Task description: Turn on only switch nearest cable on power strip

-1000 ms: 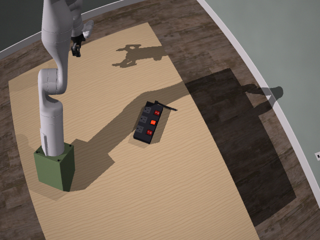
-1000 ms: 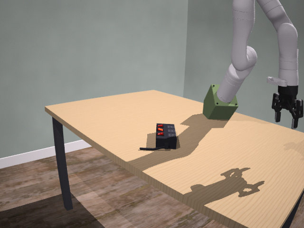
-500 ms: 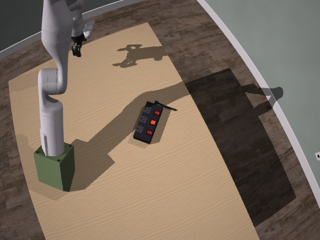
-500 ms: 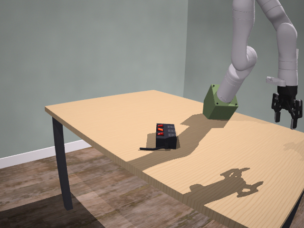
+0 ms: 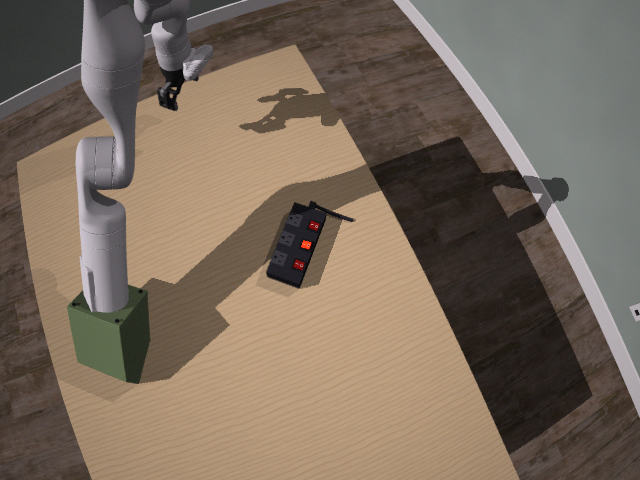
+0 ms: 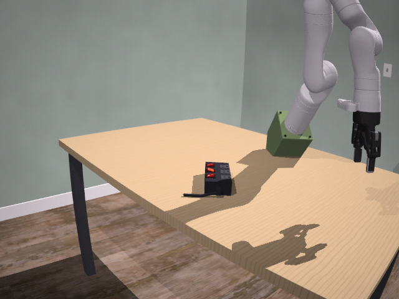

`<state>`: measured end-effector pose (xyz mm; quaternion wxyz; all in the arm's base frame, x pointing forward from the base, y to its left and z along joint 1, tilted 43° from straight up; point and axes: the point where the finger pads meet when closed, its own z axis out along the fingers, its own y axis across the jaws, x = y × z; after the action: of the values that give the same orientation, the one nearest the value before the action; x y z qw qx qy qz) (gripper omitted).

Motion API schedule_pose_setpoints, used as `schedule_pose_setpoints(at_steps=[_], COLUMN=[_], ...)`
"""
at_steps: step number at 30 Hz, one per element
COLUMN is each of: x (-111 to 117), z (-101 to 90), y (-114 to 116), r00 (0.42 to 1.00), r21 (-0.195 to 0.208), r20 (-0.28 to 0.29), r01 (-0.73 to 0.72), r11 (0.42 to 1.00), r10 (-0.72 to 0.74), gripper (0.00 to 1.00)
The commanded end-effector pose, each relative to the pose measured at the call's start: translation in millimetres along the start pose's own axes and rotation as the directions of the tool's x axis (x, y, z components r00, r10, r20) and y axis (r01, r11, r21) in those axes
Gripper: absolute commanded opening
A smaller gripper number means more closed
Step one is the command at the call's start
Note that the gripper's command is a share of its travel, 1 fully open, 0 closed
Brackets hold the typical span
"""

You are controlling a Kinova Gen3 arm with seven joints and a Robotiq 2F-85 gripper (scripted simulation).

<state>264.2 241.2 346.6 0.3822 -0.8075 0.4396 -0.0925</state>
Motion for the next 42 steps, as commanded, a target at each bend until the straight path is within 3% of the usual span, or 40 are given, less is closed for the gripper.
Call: schedule_pose_setpoints(at_steps=[1,7,9,13,21,22,27,28,33,34,39,40,42], x=[18.2,70.5,70.5,113.5,113.5,125.0,125.0,136.7,136.7,148.7,148.7,160.8,160.8], z=[-3.7,-8.3,-8.3,-11.6,-11.6,-12.3,-12.3,-13.1,-13.1,-13.8,-13.8,-14.5,-14.5], y=[-10.7,-26.2,-26.2,-31.6,-31.6,-32.0,-32.0,-32.0,-32.0,-31.5,-31.5,-30.5,-30.5], r00=[0.995,0.923,0.923,0.81,0.81,0.774,0.774,0.733,0.733,0.69,0.69,0.644,0.644], r21=[0.015,0.037,0.037,0.053,0.053,0.056,0.056,0.059,0.059,0.062,0.062,0.065,0.065], r20=[-0.002,-0.004,-0.004,0.003,0.003,0.005,0.005,0.008,0.008,0.011,0.011,0.014,0.014], r01=[-0.097,-0.385,-0.385,-0.585,-0.585,-0.633,-0.633,-0.679,-0.679,-0.723,-0.723,-0.764,-0.764], r11=[0.995,0.922,0.922,0.809,0.809,0.772,0.772,0.732,0.732,0.688,0.688,0.642,0.642], r10=[0.097,0.385,0.385,0.586,0.586,0.634,0.634,0.68,0.68,0.724,0.724,0.765,0.765], gripper=[1.0,1.0,1.0,1.0,1.0,1.0,1.0,1.0,1.0,1.0,1.0,1.0,1.0])
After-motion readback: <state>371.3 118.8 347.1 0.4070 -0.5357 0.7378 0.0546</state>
